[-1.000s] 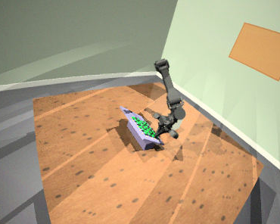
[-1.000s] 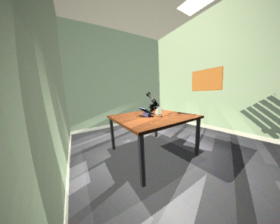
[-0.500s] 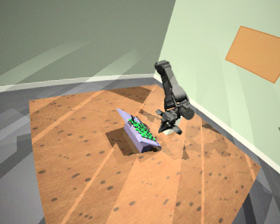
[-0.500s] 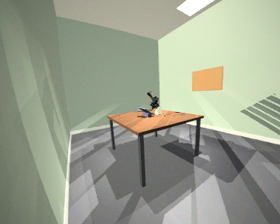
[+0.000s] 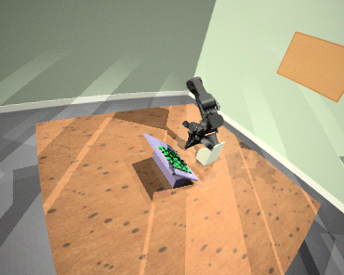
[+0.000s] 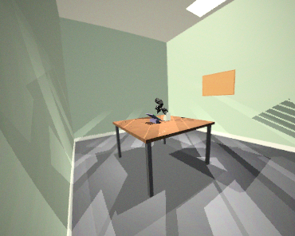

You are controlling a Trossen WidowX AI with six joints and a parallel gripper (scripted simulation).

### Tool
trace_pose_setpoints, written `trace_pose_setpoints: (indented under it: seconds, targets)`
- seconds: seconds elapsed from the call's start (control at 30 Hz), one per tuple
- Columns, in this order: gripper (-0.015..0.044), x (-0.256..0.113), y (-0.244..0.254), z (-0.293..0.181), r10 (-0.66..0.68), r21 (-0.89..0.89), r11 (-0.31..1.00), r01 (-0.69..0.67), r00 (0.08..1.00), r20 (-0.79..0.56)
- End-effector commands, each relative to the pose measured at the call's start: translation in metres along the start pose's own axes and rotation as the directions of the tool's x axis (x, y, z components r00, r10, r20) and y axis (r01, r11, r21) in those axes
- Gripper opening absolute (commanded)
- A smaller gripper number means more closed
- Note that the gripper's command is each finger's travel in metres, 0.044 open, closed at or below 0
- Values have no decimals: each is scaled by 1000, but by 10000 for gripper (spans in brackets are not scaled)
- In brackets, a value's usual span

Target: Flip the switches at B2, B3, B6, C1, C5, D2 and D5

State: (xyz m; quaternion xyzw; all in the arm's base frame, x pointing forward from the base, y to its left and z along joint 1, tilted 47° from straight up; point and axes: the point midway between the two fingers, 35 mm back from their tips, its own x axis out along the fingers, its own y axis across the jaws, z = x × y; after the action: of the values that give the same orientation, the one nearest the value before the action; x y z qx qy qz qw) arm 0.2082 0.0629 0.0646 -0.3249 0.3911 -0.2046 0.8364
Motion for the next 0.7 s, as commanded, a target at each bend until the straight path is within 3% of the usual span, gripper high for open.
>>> trace_pose_setpoints:
  seconds: [0.0, 0.13, 0.3, 0.67]
  targets:
    - [0, 1, -26, -2, -10, -11, 1000, 10, 1000, 3]
    - [0, 2, -27, -2, -10, -11, 1000, 10, 1000, 1]
    - [0, 35, -28, -1, -12, -10, 1000, 11, 1000, -21]
    - [0, 47, -29, 0, -14, -10, 1000, 14, 1000, -20]
